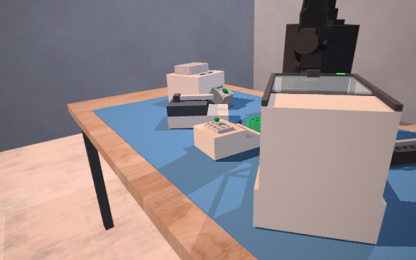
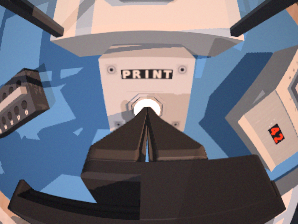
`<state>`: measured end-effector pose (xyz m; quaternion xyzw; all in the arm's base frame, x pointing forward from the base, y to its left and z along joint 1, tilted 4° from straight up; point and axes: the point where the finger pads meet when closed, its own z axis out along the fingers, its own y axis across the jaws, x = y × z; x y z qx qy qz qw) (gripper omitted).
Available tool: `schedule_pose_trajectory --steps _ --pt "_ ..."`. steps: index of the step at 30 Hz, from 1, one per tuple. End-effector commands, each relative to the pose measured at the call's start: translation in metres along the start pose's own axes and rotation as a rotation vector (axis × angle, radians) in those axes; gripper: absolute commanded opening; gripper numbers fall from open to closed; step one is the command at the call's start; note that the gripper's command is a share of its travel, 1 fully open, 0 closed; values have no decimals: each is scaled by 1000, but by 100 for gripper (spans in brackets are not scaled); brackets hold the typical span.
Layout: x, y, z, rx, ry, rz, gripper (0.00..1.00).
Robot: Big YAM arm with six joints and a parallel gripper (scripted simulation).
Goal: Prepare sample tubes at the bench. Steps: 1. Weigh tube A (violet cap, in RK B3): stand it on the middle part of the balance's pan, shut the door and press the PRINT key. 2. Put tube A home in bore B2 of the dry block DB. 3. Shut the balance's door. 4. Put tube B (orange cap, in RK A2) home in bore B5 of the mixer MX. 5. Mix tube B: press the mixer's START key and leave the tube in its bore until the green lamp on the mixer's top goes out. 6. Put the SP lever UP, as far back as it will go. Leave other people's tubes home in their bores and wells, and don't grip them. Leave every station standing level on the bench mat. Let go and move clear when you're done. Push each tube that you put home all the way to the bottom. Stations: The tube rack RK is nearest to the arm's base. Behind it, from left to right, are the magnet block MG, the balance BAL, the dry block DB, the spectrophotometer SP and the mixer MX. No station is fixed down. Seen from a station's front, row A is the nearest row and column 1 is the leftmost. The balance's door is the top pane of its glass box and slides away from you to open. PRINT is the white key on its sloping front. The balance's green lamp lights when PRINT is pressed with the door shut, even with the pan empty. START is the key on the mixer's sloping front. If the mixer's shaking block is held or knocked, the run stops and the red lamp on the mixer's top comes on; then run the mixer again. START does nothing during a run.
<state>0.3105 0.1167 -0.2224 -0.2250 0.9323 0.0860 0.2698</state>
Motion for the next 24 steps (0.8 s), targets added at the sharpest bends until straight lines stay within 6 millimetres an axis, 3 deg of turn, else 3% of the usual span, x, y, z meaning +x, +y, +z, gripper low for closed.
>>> schedule_pose_trajectory --steps 1,4,8,9,11,24 --pt "-1 4 8 -6 -3 -10 0" --pt "-14 0 -1 1 -31 -15 0" --pt "-2 -1 -1 -2 -6 -11 0" --pt "-10 -3 -4 3 -24 -11 0" --pt "-1 -2 -16 2 -3 -4 0" --pt "1 -2 -34 2 4 -3 0"
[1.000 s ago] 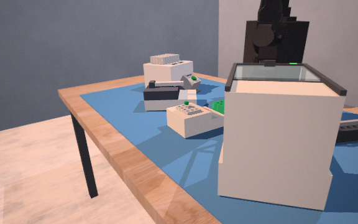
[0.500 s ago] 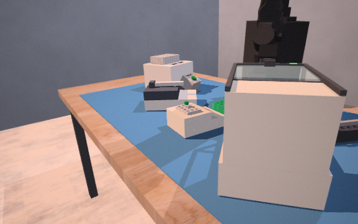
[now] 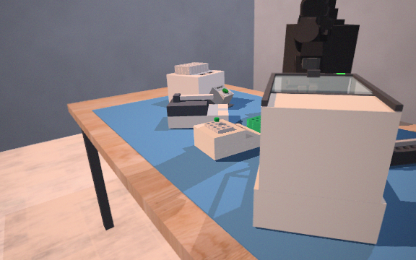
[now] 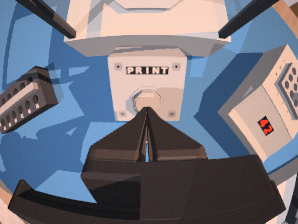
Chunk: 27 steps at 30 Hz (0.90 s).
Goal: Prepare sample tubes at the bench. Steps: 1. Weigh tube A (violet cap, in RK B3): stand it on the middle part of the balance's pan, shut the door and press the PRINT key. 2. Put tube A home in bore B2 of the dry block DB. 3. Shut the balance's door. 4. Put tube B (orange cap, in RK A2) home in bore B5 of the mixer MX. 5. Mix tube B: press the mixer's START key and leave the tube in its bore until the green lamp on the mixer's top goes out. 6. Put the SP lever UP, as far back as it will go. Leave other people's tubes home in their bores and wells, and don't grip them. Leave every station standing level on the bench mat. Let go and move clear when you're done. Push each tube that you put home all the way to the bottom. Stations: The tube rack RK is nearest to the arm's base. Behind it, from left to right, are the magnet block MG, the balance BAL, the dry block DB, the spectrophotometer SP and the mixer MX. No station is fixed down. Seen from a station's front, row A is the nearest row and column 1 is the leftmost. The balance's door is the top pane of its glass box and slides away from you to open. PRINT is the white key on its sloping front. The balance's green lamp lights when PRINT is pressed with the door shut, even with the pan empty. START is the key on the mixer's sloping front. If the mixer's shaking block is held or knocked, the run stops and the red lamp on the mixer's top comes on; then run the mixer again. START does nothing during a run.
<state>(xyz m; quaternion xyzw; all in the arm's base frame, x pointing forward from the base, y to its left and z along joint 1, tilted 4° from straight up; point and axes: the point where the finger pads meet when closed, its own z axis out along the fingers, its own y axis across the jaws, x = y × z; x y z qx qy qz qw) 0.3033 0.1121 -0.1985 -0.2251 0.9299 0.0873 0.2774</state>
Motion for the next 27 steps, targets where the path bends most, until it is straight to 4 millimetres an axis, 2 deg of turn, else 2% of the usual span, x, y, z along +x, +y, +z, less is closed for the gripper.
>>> schedule_pose_trajectory --steps 1,27 --pt "7 -2 -11 1 20 -1 0" --pt "7 -1 -50 1 19 -1 0"
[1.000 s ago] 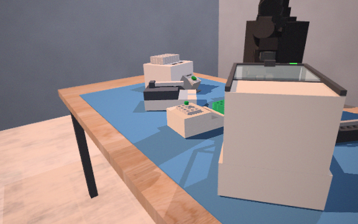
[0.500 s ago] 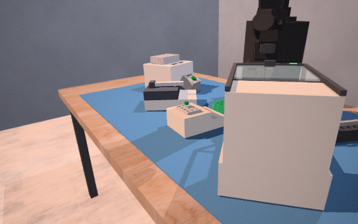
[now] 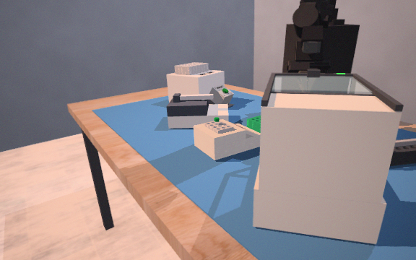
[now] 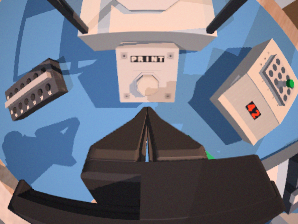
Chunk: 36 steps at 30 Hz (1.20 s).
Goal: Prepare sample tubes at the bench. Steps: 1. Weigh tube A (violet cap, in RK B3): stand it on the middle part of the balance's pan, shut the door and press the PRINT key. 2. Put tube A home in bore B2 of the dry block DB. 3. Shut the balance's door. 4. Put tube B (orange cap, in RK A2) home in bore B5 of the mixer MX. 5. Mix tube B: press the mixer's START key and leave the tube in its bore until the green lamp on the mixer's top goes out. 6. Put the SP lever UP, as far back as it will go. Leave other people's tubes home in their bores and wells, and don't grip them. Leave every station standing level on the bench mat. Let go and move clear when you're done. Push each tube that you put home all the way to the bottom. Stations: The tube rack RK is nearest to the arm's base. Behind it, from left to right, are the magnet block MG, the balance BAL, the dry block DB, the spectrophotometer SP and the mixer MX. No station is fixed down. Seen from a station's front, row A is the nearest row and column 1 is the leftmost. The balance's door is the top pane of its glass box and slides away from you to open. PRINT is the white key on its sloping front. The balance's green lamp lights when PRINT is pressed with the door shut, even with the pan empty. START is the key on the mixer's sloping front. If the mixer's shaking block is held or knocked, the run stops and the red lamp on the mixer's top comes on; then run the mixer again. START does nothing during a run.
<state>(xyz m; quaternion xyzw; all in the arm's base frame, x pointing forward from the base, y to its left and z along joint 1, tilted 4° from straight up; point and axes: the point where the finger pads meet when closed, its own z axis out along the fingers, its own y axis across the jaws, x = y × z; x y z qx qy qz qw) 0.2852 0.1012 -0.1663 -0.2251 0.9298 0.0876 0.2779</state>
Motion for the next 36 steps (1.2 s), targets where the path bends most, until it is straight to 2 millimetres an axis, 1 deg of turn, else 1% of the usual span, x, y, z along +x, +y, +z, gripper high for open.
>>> schedule_pose_trajectory --steps 1,19,24,25,27,30,31,33,34,36 --pt "7 -1 -14 1 20 -1 0" --pt "7 -1 -39 1 18 -1 0" --pt "7 -1 -39 2 19 -1 0" --pt "12 -1 -33 -2 36 1 0" --pt "12 -1 -33 -2 35 1 0" --pt "11 -1 -34 -1 33 1 0" --pt "4 0 -35 0 10 -2 0" --pt "4 0 -35 0 10 -2 0" --pt "6 -2 -39 6 2 1 30" --pt "4 -1 -43 4 11 0 30"
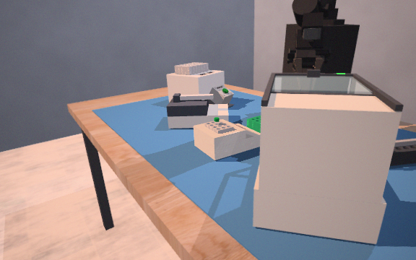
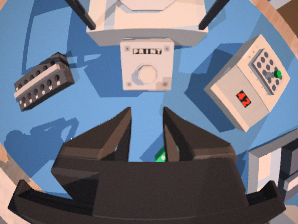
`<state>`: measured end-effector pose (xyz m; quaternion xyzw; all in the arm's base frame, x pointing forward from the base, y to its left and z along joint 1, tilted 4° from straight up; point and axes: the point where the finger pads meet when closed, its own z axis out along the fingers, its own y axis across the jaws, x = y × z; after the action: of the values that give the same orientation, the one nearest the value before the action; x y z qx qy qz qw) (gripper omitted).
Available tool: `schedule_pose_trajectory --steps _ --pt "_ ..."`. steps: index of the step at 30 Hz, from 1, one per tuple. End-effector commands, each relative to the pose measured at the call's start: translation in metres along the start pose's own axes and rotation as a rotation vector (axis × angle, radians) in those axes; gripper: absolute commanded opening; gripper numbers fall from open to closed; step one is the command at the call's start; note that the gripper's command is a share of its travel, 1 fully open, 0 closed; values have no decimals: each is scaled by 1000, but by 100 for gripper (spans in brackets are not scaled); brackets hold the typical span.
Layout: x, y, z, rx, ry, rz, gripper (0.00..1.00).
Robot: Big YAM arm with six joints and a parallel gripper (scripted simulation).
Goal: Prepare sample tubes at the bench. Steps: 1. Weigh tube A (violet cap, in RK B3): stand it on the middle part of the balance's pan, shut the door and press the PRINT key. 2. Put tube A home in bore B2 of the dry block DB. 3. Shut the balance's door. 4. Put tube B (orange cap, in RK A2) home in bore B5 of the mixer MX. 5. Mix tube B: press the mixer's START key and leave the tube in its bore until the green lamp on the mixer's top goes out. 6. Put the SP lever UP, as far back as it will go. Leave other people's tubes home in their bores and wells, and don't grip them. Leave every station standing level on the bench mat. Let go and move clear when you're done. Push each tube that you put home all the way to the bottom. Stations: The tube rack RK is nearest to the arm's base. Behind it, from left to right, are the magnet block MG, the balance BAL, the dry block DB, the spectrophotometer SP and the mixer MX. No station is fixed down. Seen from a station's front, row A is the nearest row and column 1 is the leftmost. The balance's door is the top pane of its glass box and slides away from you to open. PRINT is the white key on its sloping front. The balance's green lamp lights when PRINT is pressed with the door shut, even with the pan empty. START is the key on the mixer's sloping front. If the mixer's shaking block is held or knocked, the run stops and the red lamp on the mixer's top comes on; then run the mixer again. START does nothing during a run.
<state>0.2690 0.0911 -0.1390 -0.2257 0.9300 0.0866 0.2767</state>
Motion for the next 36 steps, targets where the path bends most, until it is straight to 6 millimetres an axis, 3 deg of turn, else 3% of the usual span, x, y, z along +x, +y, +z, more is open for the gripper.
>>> schedule_pose_trajectory --steps 1,36 --pt "3 -1 -11 2 7 1 30" --pt "-27 -3 -52 4 -1 -1 30"
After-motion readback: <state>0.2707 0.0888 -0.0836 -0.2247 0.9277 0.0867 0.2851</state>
